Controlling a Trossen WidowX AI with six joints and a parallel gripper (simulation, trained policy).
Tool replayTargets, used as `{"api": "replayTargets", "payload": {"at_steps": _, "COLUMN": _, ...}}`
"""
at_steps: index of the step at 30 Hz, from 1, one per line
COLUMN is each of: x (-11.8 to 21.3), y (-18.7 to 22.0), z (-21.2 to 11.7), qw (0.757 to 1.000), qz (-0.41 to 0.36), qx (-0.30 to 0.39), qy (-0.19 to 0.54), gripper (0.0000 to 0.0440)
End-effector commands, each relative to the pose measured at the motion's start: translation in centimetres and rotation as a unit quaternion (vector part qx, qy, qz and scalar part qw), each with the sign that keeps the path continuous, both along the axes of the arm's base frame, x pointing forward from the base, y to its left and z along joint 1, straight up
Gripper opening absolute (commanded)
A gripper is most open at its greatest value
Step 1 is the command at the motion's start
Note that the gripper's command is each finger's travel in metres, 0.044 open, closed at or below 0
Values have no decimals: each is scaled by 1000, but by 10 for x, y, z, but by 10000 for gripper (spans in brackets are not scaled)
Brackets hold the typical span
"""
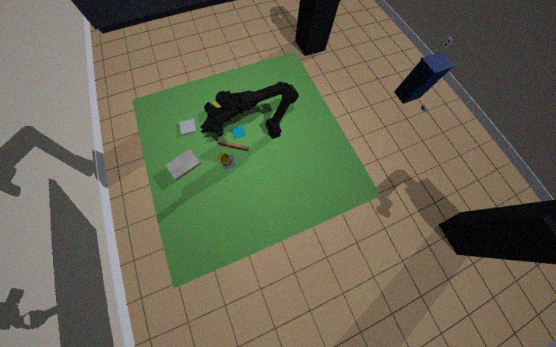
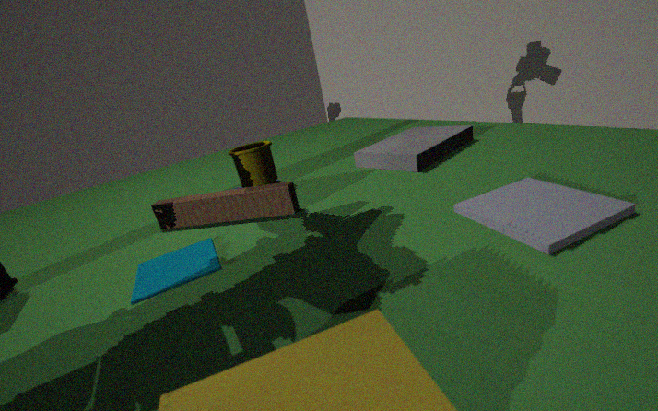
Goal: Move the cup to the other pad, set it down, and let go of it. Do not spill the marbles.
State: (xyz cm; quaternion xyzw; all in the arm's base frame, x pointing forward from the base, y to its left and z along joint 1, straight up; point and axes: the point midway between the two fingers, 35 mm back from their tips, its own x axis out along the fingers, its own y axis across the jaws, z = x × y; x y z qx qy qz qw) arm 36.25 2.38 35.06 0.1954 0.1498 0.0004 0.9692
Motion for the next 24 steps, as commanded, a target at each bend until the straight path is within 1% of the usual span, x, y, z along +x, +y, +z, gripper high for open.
{"api": "replayTargets", "payload": {"at_steps": 1, "x": 4, "y": 4, "z": 1, "qw": 1000, "qz": 0, "qx": 19, "qy": 17, "gripper": 159}}
{"api": "replayTargets", "payload": {"at_steps": 13, "x": 13, "y": 16, "z": -3, "qw": 992, "qz": -15, "qx": 91, "qy": 91, "gripper": 172}}
{"api": "replayTargets", "payload": {"at_steps": 24, "x": 18, "y": 28, "z": -10, "qw": 974, "qz": -39, "qx": 152, "qy": 162, "gripper": 177}}
